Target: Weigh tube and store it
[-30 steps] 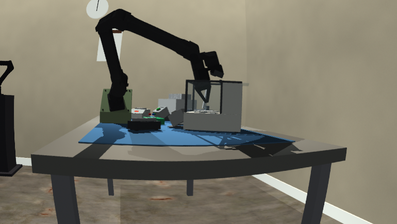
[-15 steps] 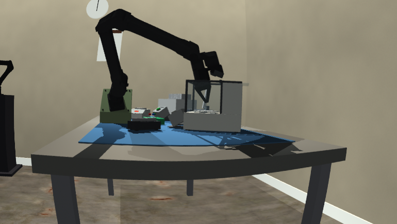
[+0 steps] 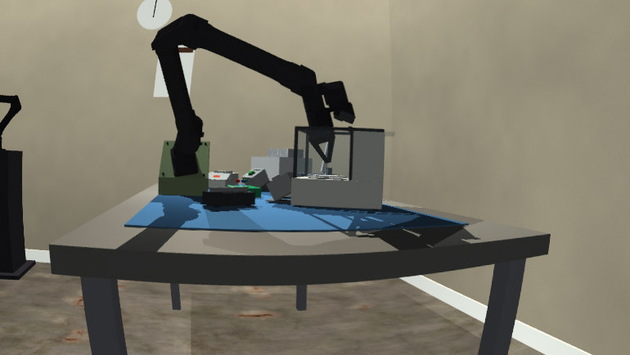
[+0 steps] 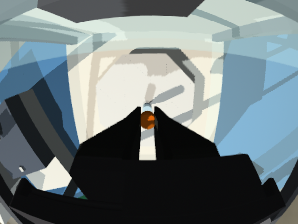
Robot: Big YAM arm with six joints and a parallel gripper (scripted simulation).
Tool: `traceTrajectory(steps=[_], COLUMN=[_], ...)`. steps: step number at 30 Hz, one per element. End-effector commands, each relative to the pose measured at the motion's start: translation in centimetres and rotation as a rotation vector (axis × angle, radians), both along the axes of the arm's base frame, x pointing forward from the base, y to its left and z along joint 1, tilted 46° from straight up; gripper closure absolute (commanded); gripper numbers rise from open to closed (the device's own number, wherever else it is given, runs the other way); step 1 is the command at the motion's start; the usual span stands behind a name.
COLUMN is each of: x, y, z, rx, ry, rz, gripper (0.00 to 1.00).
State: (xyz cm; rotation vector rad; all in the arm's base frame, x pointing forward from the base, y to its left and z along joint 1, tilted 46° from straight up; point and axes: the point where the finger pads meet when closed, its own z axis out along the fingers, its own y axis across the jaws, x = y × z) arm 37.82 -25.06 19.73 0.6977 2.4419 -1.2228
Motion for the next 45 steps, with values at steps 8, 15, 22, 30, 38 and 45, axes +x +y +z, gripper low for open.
traceTrajectory(steps=[8, 15, 22, 30, 38, 45], x=[0.3, 1.6, 1.5, 1.7, 1.8, 2.0], y=[0.9, 1.1, 2.0, 2.9, 3.7, 4.5], z=[-0.9, 1.3, 3.3, 4.0, 4.8, 5.6], rx=[0.01, -0.002, -0.009, -0.007, -0.006, -0.005], ry=[0.027, -0.012, -0.04, -0.037, -0.039, -0.039], rz=[0.01, 0.013, 0.013, 0.013, 0.013, 0.013], gripper=[0.91, 0.91, 0.91, 0.91, 0.91, 0.91])
